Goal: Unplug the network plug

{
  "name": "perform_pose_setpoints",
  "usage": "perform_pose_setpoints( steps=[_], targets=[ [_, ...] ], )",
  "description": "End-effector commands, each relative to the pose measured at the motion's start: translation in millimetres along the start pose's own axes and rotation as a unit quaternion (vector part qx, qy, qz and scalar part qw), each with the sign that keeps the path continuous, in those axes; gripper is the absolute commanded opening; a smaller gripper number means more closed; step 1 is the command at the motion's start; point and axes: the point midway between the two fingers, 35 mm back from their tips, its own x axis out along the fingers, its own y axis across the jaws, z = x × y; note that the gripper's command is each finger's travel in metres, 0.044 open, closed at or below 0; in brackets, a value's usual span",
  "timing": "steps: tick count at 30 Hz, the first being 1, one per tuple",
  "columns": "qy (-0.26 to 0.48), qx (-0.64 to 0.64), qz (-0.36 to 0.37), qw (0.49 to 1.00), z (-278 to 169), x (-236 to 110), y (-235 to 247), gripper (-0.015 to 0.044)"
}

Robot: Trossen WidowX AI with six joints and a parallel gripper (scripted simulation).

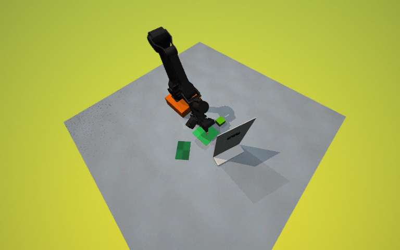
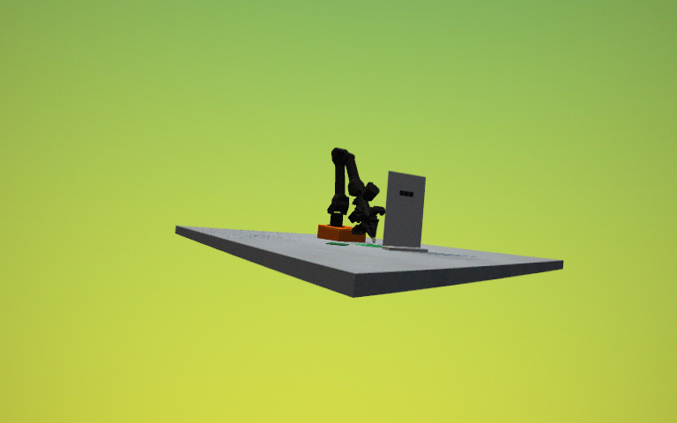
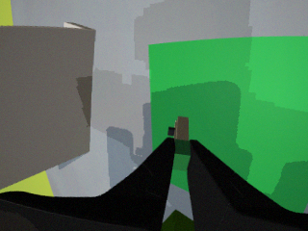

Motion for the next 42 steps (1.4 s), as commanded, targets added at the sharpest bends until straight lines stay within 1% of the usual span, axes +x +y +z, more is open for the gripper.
perform_pose_setpoints(
  steps=[1,28,34,42],
  targets=[
    [0.002,0.000,-0.005,1.000,-0.6,3.7,-6.9,0.0000],
    [0.000,0.003,-0.003,1.000,1.6,9.9,-9.3,0.0000],
    [0.000,0.003,-0.003,1.000,1.6,9.9,-9.3,0.0156],
    [0.000,0.003,-0.004,1.000,1.5,8.1,-9.1,0.0156]
  ],
)
